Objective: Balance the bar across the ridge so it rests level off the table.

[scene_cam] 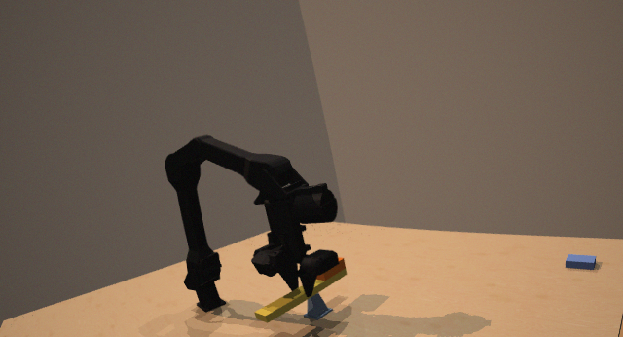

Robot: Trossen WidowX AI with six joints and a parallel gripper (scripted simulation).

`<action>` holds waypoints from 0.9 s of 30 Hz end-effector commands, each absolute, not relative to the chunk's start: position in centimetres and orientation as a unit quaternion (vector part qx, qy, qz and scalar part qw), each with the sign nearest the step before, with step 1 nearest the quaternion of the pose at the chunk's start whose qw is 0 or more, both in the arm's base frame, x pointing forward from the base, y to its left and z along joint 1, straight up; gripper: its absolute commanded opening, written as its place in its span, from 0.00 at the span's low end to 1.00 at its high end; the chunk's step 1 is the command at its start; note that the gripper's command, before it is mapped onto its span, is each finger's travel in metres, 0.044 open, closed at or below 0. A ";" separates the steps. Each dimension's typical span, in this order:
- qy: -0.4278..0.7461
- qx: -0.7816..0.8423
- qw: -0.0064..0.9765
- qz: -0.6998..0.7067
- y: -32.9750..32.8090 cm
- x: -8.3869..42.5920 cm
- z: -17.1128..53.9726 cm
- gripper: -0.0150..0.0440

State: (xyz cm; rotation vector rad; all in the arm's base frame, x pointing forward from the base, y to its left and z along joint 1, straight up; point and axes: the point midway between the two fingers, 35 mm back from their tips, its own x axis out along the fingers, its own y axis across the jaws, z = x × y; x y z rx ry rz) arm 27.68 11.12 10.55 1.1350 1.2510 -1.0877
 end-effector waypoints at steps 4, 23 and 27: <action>0.526 0.476 0.536 -0.457 11.1 27.7 10.5 0.55; 0.526 0.476 0.536 -0.457 11.1 27.7 10.5 0.79; 0.526 0.476 0.536 -0.457 11.1 27.7 10.5 0.97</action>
